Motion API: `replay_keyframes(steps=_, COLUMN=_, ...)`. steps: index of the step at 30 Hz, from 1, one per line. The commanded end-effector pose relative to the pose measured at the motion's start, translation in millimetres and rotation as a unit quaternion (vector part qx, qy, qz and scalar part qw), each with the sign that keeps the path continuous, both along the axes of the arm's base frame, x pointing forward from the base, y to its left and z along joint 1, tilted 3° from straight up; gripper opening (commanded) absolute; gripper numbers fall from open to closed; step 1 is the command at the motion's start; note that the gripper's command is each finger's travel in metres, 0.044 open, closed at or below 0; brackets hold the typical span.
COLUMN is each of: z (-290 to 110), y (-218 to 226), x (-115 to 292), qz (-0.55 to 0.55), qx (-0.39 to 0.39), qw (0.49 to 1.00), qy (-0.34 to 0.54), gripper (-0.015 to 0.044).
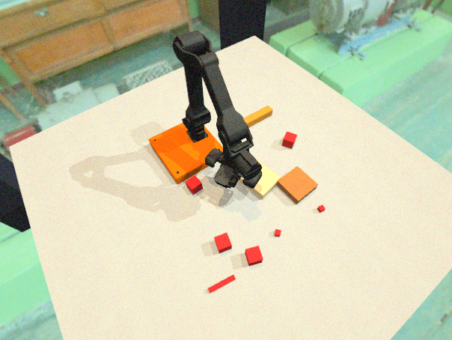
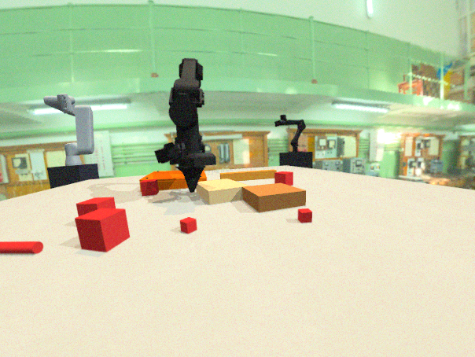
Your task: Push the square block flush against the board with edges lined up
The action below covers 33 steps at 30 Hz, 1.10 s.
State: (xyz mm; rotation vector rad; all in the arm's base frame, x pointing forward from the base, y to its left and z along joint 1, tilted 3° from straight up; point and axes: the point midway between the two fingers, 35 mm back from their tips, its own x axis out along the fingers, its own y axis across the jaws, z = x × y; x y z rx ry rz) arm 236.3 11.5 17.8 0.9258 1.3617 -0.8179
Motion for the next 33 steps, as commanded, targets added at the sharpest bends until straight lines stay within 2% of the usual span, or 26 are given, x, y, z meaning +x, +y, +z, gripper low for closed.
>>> replay_keyframes(steps=1, z=-0.4, y=5.0, x=-1.4, qz=-0.001, qx=0.003, qw=1.000, qy=0.001, gripper=0.0000)
replay_keyframes(steps=33, z=0.4, y=31.6, x=-5.9, qz=-0.001, qx=0.004, qw=1.000, qy=0.002, gripper=0.0000)
